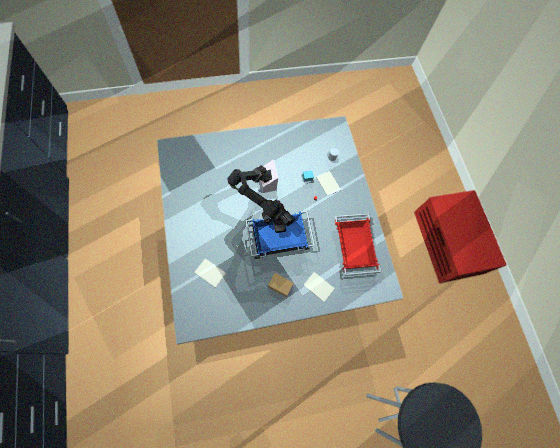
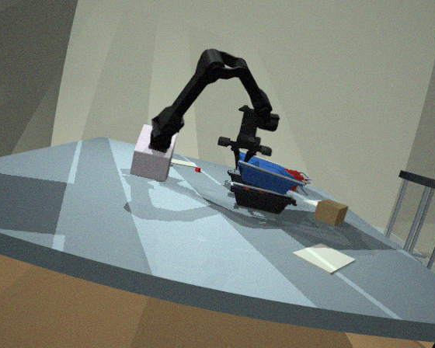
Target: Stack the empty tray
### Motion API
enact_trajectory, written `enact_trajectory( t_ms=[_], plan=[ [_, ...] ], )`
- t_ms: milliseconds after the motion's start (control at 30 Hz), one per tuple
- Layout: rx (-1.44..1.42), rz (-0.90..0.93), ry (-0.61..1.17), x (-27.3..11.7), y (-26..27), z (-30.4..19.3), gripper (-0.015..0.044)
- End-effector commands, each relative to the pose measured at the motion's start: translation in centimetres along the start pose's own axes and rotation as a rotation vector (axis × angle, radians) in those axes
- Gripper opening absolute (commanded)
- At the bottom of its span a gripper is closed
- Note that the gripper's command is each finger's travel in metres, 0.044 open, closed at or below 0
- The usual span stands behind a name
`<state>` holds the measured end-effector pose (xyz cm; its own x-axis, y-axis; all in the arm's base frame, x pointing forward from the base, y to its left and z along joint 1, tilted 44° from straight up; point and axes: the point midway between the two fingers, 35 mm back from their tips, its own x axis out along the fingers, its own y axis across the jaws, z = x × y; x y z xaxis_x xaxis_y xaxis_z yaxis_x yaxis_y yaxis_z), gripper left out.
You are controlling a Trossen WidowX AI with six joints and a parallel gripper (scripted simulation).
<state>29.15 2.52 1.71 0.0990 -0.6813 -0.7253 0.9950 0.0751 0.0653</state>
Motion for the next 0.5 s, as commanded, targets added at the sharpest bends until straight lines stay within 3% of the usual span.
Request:
enact_trajectory(
  t_ms=[0,467],
  plan=[
    [-0.004,-0.019,-0.001,0.41,-0.38,0.22,0.0000],
    [0.000,-0.002,0.000,0.13,-0.05,0.02,0.0000]
  ],
)
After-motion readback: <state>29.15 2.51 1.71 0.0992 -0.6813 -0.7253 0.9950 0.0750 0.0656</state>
